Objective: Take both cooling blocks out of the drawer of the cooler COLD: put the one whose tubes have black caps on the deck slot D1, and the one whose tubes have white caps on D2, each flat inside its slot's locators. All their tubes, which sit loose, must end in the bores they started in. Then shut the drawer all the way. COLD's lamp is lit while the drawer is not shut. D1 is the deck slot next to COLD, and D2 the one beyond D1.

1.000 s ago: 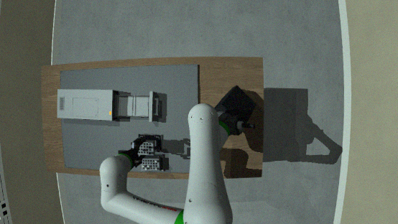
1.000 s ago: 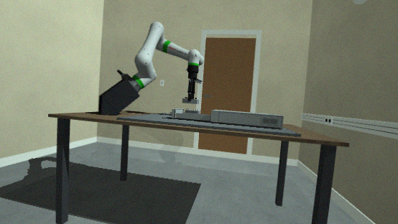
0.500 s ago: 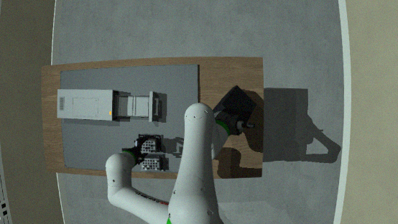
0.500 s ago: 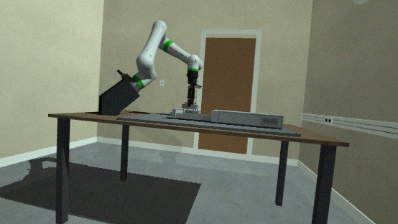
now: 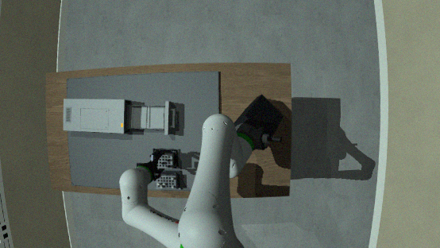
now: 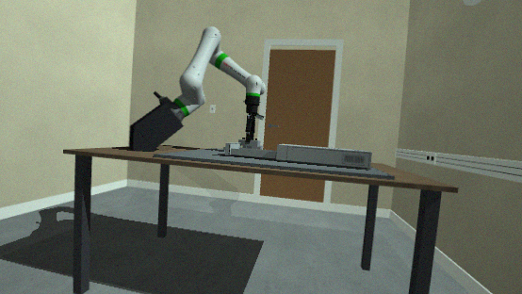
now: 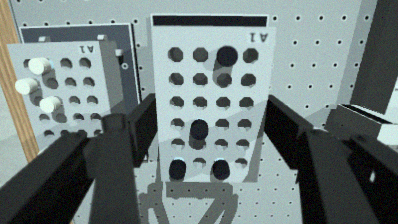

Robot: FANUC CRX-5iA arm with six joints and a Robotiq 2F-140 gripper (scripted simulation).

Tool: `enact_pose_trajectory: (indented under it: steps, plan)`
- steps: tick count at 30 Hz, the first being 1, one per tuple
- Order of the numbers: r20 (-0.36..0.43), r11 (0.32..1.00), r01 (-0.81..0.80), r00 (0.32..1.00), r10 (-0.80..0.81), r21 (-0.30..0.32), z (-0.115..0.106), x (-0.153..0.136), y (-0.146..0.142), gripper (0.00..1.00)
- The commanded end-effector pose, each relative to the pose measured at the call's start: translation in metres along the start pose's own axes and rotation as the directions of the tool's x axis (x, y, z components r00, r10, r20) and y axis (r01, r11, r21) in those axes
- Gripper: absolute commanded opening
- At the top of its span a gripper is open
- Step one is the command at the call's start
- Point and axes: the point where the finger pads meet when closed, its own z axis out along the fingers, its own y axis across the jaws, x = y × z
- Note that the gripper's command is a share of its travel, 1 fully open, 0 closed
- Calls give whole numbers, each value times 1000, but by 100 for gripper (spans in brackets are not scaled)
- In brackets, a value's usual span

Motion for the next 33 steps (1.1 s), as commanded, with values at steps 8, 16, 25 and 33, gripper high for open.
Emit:
enact_pose_trajectory:
  steps: [8,16,25,33]
  plan:
    - [-1,1000,0,1000,0,0,5,1,0,10]
    - [-1,1000,1,1000,-1,0,10,1,0,10]
    - [-1,1000,1,1000,-1,0,12,1,0,10]
    - [-1,1000,0,1000,0,0,5,1,0,10]
